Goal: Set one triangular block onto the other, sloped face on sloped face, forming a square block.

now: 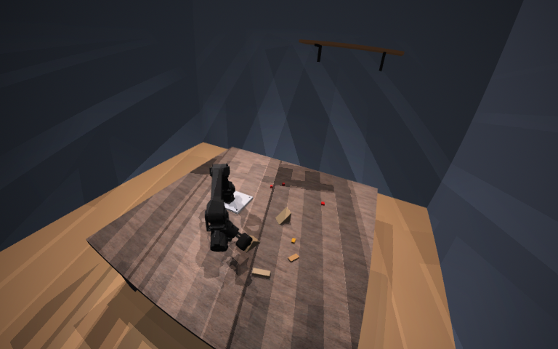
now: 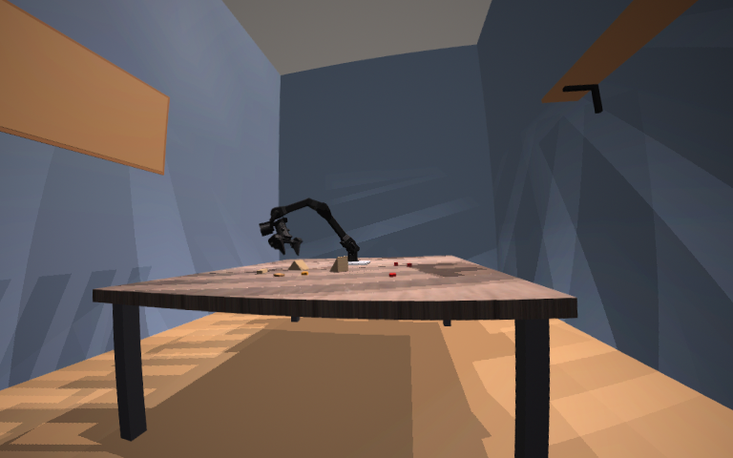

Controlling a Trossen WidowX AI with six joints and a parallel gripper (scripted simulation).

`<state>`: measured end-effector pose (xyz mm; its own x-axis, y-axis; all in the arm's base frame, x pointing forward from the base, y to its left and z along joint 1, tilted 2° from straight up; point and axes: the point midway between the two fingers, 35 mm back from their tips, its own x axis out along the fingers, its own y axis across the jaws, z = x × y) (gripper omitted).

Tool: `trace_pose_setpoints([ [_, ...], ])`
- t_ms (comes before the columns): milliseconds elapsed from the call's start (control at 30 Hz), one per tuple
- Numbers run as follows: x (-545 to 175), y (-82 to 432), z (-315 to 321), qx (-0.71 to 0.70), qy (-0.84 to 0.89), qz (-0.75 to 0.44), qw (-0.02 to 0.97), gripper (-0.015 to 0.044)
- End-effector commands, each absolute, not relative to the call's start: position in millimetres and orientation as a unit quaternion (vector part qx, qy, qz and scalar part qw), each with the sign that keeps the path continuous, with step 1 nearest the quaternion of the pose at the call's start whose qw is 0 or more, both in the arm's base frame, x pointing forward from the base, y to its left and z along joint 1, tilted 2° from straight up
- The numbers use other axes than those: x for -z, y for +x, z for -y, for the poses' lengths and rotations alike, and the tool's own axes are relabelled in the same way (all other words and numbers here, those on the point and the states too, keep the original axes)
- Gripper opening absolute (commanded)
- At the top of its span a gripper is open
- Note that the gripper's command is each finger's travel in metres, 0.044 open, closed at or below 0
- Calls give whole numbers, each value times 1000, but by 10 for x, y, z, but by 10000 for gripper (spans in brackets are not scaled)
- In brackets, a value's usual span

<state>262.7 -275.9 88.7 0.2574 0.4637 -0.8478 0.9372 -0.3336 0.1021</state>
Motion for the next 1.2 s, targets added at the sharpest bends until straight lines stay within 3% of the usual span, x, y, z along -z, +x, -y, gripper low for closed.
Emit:
trace_pose_setpoints([
  [0, -573, 2697, 2583, 378, 722, -500, 294, 440],
  [500, -267, 2748, 2367, 383, 718, -514, 272, 440],
  [767, -275, 2745, 2376, 382, 718, -514, 273, 230],
  [967, -275, 2745, 2376, 382, 718, -514, 273, 190],
  [1167, -336, 2749, 2380, 382, 719, -512, 274, 32],
])
